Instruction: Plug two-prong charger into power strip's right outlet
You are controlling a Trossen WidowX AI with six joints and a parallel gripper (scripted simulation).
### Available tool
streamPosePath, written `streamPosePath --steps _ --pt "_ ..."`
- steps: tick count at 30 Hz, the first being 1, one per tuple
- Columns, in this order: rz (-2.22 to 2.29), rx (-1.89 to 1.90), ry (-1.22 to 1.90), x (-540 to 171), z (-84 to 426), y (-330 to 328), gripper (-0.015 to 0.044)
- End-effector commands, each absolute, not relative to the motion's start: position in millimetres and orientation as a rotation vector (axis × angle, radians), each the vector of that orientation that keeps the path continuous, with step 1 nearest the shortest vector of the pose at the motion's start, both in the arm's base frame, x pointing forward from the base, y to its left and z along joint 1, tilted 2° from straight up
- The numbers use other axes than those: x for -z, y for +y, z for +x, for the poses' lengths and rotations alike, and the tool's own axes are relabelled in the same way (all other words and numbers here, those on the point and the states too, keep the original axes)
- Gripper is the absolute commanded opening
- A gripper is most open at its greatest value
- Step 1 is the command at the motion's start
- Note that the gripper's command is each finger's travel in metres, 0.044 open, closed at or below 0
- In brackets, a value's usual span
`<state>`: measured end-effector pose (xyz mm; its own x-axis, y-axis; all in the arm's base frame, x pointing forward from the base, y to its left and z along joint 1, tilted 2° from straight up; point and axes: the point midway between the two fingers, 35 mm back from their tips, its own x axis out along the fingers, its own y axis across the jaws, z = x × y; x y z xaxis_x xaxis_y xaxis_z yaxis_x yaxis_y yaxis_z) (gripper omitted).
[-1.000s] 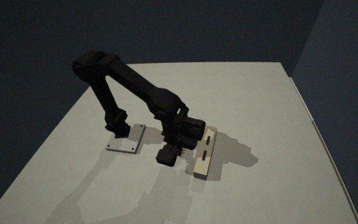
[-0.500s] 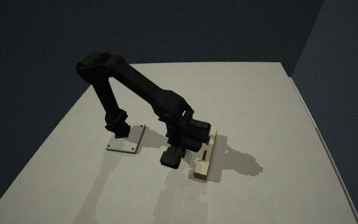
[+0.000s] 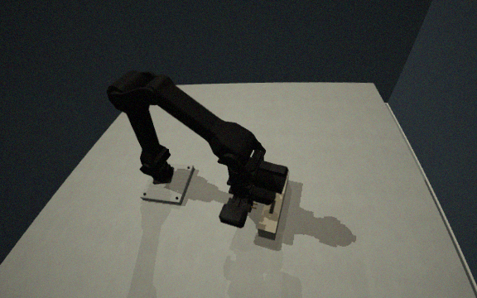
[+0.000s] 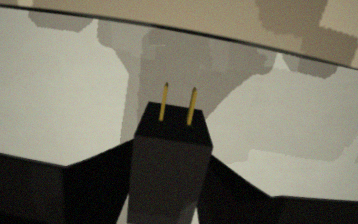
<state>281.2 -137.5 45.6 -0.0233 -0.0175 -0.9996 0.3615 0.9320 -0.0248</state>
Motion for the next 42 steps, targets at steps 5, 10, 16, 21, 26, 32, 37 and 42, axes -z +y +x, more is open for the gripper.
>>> streamPosePath --steps 5,10,16,21,26,32,37,42 --pt "0.271 0.31 1.574 -44.1 290.8 -143.6 0.0" --pt "0.271 0.31 1.574 -43.9 292.2 -144.3 0.0" --pt "0.271 0.31 1.574 -43.9 292.2 -144.4 0.0" --pt "0.271 0.31 1.574 -43.7 292.1 -144.6 0.0" --pt "0.271 0.31 1.574 -43.7 292.6 -144.9 0.0" --pt "0.271 0.31 1.574 -43.7 293.9 -145.6 0.0" --pt "0.271 0.31 1.574 -43.7 294.7 -146.0 0.0" --pt "0.271 0.31 1.574 -43.8 295.5 -146.3 0.0"
